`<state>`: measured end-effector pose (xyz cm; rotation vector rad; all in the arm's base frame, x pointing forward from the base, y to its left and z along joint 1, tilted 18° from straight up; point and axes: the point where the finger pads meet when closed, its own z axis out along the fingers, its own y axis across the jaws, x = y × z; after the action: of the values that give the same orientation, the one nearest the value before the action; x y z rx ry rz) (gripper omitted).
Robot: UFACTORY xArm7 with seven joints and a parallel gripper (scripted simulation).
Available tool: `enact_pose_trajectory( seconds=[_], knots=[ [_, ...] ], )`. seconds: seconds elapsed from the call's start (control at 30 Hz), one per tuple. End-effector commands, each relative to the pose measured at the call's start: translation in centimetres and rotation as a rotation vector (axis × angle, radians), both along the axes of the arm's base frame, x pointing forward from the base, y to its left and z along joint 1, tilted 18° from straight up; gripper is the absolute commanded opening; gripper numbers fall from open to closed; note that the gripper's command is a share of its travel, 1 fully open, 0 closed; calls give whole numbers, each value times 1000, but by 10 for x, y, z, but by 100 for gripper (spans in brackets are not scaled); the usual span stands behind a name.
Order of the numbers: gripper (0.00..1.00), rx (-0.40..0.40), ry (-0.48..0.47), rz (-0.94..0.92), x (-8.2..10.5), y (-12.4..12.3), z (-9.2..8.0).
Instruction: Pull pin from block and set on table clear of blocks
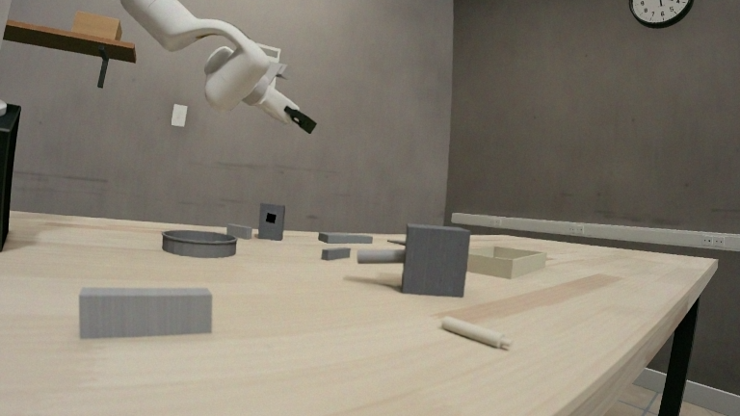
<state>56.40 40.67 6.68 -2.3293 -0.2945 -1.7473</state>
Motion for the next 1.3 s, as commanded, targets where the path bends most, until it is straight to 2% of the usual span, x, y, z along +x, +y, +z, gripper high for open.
enact_pose_trajectory(
  seconds=[0.0,0.97,1.0,1.27],
  knots=[
    [100,3,-3,2,0,1,3],
    [100,3,-3,2,0,1,3],
    [66,3,-3,2,0,1,3],
    [66,3,-3,2,0,1,3]
  ],
)
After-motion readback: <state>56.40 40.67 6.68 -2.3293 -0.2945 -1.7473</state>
